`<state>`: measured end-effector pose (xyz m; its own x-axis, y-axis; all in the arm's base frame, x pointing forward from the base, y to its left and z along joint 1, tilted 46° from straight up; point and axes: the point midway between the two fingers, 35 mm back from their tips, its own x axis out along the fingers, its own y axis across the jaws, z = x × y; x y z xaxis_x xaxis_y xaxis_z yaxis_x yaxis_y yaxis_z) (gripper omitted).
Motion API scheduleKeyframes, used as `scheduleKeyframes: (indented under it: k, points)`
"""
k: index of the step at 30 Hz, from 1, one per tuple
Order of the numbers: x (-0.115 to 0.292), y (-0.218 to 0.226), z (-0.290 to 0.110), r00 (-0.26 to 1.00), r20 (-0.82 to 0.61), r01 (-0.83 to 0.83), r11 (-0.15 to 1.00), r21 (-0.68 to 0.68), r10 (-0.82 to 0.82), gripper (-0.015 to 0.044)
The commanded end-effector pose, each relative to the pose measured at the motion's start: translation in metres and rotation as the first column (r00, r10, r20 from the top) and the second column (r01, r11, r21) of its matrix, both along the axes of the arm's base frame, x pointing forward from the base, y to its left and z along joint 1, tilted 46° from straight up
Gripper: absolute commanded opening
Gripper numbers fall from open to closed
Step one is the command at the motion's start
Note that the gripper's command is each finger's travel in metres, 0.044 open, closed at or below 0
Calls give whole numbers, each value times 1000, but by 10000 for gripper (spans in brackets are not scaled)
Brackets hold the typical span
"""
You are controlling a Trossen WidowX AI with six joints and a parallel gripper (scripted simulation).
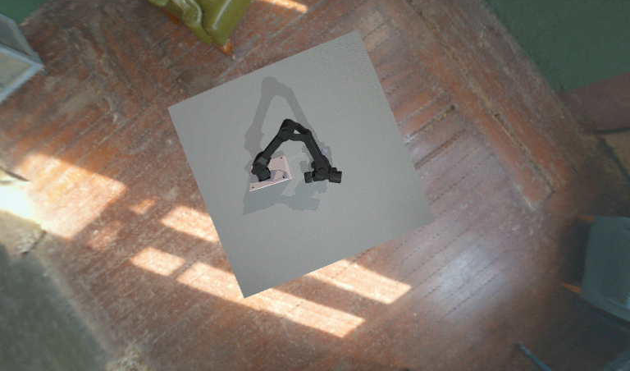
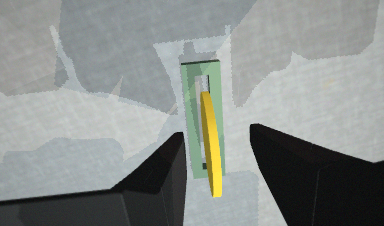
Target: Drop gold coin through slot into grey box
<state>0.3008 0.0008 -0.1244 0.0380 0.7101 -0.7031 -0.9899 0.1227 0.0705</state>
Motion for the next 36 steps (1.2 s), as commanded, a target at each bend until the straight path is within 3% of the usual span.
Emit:
scheduleKeyframes:
  k: [1, 2, 7, 11, 36]
  points:
    - [-4, 7, -5, 1000, -14, 0, 1000, 8, 0, 161]
    - [-4, 7, -5, 1000, -14, 0, 1000, 8, 0, 161]
    - [-4, 7, -5, 1000, -14, 0, 1000, 8, 0, 29]
    - [-4, 7, -5, 1000, -14, 0, 1000, 8, 0, 3]
    - [-1, -22, 19, 1000, -14, 1, 1000, 1, -1, 0]
